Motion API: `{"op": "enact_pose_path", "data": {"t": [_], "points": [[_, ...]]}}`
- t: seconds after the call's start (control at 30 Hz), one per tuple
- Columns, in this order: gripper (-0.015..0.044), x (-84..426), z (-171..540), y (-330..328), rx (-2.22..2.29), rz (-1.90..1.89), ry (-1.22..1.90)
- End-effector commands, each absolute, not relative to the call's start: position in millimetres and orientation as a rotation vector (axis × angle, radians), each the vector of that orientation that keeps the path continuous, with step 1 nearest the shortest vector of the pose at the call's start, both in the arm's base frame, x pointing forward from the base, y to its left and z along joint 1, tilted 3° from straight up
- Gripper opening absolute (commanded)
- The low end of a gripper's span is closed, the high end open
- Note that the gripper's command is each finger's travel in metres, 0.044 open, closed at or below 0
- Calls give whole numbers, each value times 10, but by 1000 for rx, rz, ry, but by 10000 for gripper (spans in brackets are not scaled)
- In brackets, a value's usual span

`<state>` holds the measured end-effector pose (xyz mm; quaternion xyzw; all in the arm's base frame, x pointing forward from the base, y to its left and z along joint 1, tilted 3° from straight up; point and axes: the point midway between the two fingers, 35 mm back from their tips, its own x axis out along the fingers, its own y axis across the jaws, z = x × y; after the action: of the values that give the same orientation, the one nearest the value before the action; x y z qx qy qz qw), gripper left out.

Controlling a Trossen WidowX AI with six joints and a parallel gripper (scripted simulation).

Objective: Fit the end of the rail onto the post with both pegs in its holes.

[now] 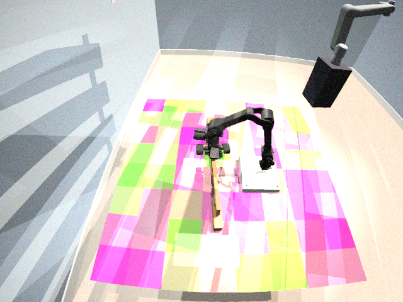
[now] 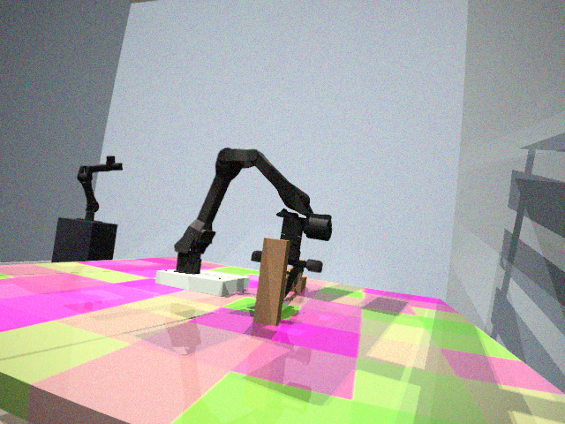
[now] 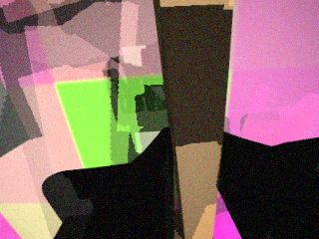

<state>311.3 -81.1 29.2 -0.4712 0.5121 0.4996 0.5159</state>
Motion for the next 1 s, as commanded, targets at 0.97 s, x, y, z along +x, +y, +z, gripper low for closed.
{"op": "enact_pose_path", "data": {"t": [0.97], "points": [[0, 3167, 528, -814, -1141, 1185, 1210]]}}
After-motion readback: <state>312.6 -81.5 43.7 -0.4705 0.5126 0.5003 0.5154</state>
